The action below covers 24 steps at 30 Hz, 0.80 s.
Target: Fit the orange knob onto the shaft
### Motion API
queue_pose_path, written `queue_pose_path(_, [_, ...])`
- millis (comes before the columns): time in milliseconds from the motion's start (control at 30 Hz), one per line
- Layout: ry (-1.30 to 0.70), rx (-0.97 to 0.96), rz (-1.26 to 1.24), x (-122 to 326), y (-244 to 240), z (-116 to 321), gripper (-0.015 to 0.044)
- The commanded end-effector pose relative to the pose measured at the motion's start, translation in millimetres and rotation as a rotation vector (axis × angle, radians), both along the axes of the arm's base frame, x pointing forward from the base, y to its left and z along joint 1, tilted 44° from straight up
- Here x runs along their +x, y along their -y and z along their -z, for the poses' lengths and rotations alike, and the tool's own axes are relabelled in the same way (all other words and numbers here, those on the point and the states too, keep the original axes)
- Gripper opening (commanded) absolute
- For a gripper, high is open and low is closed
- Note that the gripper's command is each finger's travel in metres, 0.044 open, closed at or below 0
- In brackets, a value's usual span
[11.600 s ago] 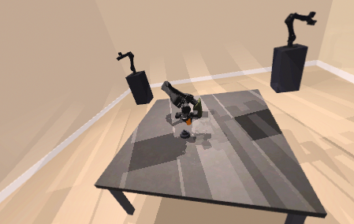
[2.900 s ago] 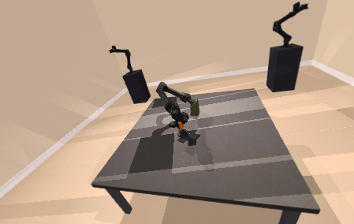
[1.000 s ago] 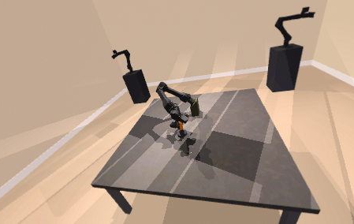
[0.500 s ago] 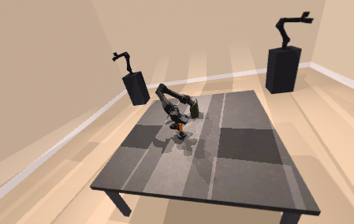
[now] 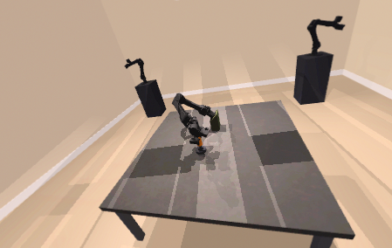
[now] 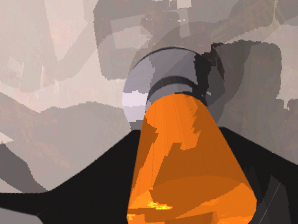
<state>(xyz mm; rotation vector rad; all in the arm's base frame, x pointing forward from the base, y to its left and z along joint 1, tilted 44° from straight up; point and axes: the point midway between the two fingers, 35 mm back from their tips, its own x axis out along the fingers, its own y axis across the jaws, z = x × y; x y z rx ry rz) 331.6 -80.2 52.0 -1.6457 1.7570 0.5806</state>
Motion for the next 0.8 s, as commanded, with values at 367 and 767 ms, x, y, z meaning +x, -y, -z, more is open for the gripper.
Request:
queue_pose_path(367, [0.002,-0.001,-0.005,1.0,2.0,0.4,0.0000])
queue_pose_path(767, [-0.015,-0.001,-0.023,-0.4,-1.2,-3.2,0.0000])
